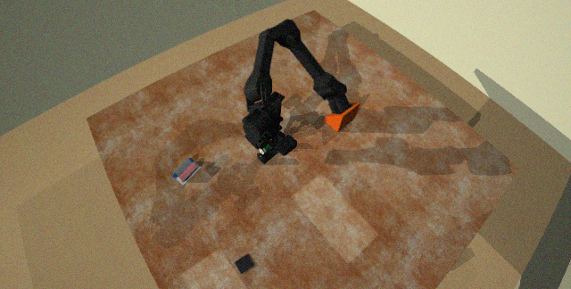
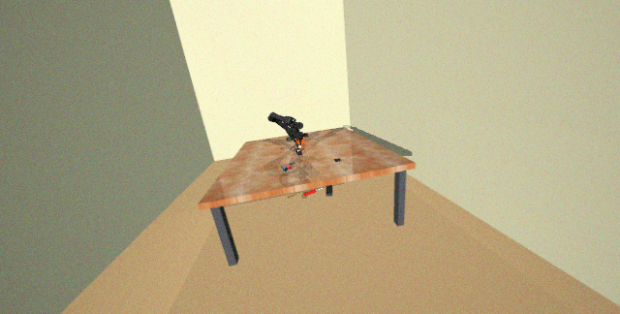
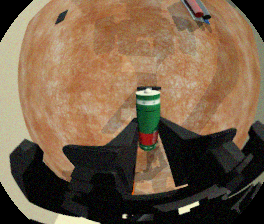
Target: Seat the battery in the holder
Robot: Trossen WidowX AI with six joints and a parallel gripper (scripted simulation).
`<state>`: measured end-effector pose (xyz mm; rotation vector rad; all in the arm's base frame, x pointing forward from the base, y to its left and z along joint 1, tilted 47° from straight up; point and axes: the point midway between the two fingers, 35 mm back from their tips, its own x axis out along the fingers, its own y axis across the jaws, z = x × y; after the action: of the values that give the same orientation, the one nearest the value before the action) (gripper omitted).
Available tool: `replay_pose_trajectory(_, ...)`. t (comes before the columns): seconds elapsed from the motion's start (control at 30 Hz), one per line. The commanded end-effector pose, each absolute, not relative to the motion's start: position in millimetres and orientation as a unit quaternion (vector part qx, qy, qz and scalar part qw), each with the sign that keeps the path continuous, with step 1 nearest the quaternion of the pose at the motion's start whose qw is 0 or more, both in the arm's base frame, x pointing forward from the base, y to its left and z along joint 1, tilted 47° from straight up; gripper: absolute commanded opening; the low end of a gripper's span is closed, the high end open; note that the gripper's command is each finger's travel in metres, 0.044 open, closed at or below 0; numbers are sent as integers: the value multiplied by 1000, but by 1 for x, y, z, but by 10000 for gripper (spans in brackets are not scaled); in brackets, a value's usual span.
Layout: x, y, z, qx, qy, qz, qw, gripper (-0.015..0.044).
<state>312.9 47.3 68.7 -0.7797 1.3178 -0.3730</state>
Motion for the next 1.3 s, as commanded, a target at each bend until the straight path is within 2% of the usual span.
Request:
replay_pose_trajectory(0.0,314,41,66,-355,579,-161,716,80)
replay_pose_trajectory(1.27,315,20,49,-366,495,-109,781,80)
